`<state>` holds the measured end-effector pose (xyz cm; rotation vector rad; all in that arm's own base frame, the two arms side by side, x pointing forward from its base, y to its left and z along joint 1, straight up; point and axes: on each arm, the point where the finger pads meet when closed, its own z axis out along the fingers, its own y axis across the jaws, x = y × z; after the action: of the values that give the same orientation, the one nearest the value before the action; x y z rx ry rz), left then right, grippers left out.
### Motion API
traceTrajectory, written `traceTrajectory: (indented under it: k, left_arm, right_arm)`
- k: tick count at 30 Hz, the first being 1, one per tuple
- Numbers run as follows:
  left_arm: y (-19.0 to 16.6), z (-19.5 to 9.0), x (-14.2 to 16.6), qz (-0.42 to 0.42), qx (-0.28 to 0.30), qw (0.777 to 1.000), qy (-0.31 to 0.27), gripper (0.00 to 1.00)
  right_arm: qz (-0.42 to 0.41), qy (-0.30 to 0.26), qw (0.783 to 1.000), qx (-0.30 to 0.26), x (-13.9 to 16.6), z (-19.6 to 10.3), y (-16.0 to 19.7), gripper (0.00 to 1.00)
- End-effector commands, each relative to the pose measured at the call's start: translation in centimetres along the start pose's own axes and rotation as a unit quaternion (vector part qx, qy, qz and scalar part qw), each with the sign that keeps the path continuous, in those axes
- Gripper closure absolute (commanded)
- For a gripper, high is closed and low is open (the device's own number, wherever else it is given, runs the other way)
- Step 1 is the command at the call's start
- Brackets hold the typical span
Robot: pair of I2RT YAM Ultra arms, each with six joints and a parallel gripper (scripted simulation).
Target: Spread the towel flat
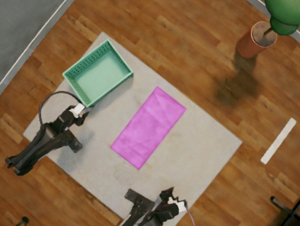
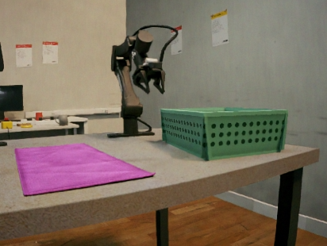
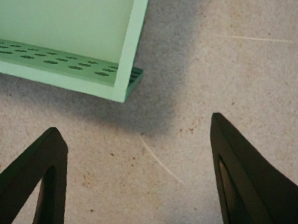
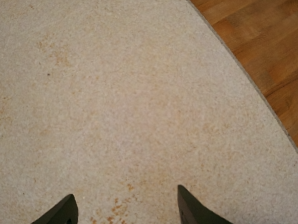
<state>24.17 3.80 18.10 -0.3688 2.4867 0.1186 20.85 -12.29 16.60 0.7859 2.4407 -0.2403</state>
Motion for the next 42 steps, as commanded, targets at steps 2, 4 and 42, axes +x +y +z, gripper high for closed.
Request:
traceTrajectory:
  k: [2,4,42]
  left_arm:
    - [1.3,-0.9,-0.2,0.036,0.028,0.999,-0.003,0.36]
    - [1.3,-0.2,0.1,0.037,0.027,0.999,0.015,0.36]
    - [1.2,-0.2,0.1,0.037,0.026,0.999,0.006,0.36]
  right_arm:
    - [0.039,-0.02,0.999,0.025,-2.9,-0.4,-3.0,0.36]
    - [0.038,-0.021,0.999,0.026,-3.5,-0.4,-4.6,0.36]
    - [0.036,-0.039,0.998,0.026,-3.8,-1.2,-4.7,0.36]
